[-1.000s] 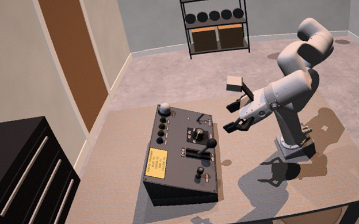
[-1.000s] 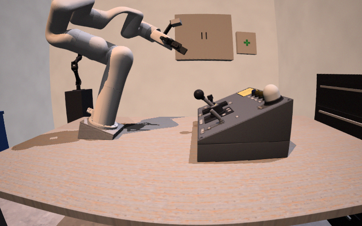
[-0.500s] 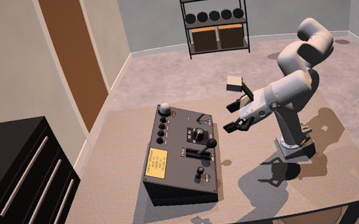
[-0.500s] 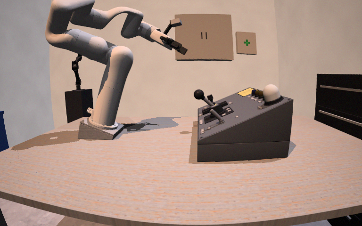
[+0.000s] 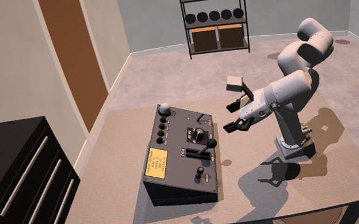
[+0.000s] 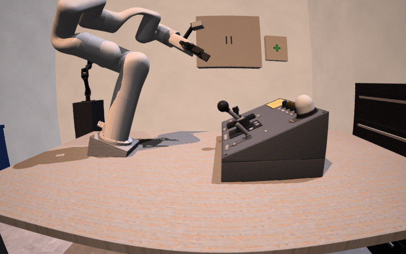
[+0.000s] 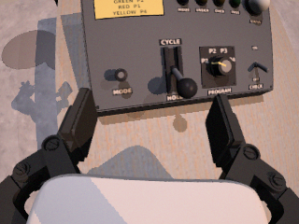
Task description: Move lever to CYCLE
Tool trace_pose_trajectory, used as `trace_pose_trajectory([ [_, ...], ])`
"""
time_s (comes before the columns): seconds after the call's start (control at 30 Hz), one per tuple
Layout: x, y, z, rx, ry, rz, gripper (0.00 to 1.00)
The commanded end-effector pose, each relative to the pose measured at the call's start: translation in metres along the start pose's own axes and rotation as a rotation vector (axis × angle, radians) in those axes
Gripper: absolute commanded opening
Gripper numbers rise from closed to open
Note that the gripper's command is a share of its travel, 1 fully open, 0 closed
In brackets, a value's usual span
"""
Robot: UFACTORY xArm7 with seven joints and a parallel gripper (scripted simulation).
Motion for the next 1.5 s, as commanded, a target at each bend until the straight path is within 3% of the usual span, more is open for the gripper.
trace_pose_trajectory([
  [0.0,-0.0008,-0.0008,-0.0005,-0.002,0.002,0.000,1.00],
  [1.47,-0.0082,0.0042,-0.0011,-0.010,-0.003,0.000,1.00],
])
Point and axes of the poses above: the point where the finger pads meet when closed, its own y axis out along the fingers, its own z axis across the jaws, x = y × z, the point moved 7 cm from there along -y, back along the fingers, and after that the axes turned 9 degrees about y, right-handed, at the moved point
